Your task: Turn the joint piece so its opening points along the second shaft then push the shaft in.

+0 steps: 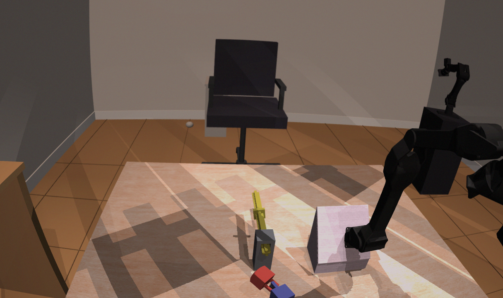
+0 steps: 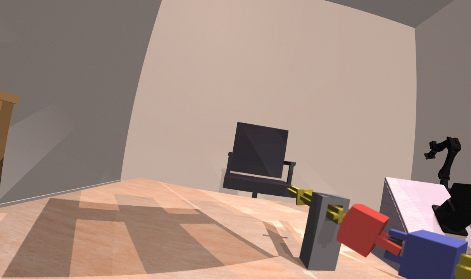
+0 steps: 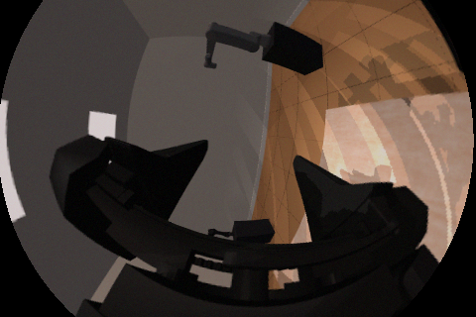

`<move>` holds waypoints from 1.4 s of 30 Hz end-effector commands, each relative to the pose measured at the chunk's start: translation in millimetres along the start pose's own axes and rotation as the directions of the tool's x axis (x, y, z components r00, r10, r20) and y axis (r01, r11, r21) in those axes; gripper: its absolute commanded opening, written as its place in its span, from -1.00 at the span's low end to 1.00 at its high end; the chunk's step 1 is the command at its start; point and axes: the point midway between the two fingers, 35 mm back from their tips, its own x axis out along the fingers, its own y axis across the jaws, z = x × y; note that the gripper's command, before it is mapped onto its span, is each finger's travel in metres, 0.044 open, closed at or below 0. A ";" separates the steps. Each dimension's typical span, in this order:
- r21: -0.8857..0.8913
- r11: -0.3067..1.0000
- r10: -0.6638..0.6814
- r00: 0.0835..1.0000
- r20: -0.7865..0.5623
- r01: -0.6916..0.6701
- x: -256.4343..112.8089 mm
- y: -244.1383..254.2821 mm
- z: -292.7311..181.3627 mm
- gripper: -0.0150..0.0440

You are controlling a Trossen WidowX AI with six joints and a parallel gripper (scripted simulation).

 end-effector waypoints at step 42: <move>0.410 0.456 -0.886 0.362 0.290 0.789 -199.1 -341.6 136.7 1.00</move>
